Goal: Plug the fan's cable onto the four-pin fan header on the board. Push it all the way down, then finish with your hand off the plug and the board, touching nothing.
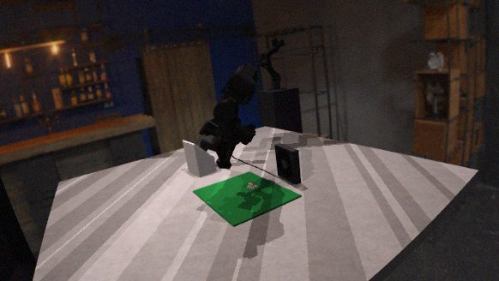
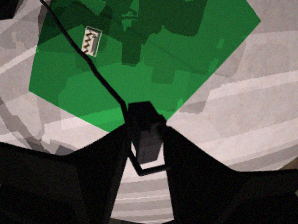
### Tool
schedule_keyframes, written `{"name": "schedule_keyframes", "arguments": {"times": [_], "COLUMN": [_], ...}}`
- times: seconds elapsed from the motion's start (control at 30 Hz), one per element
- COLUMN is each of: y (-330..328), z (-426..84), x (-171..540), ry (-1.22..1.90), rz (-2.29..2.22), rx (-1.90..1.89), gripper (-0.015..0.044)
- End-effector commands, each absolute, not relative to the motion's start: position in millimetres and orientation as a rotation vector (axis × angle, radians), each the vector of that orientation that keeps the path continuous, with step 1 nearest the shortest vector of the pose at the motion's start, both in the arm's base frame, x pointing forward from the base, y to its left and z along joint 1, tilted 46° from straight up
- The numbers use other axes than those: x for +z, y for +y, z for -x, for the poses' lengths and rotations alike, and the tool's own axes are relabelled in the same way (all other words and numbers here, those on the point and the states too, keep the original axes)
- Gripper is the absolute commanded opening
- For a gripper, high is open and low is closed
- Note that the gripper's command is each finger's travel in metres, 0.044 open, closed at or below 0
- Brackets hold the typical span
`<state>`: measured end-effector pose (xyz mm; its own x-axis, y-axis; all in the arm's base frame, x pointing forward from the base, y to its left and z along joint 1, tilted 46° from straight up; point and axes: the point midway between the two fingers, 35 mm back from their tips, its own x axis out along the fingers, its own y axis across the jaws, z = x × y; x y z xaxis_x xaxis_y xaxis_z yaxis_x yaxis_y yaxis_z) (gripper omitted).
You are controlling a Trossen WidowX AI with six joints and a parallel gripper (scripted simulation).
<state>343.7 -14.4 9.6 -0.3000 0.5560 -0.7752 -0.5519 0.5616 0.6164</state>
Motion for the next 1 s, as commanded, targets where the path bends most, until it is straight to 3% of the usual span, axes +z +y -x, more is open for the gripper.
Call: {"name": "schedule_keyframes", "arguments": {"times": [0.0,0.97], "y": [-16,-18], "z": [-341,-321], "x": [10,13], "ry": [1.568,1.83], "rz": [-0.092,-0.905], "rx": [1.007,0.213], "gripper": [0.0,0.0]}}
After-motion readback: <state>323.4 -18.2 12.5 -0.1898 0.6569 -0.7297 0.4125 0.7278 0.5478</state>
